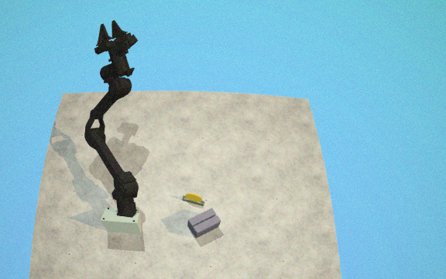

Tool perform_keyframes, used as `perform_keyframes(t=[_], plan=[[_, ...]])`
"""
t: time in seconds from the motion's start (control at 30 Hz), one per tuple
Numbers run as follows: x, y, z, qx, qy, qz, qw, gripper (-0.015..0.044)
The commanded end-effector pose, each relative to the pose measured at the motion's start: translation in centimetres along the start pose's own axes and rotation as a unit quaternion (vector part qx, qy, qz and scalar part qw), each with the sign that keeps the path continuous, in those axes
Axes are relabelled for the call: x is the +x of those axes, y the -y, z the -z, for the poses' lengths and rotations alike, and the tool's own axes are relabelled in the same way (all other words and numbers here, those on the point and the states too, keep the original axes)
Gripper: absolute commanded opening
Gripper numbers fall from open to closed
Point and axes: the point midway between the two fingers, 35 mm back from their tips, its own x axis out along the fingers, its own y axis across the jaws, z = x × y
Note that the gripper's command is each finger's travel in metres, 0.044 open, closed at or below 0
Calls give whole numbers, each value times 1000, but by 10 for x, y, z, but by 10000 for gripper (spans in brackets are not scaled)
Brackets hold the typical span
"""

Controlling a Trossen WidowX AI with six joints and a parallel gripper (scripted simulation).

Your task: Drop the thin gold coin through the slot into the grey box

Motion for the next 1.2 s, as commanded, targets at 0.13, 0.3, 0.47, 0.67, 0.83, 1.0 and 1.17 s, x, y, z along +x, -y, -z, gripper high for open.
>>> perform_keyframes(t=[0.13,0.3,0.47,0.67,0.83,1.0,1.17], plan=[[-7,-15,-53,53,78,-16,995,269],[-23,-28,-121,100,190,-36,976,161],[-59,-45,-195,163,317,-84,930,161],[-124,-65,-271,233,455,-174,842,161],[-192,-84,-320,271,547,-272,744,161],[-267,-100,-349,295,610,-386,626,161],[-343,-112,-359,297,637,-506,499,161]])
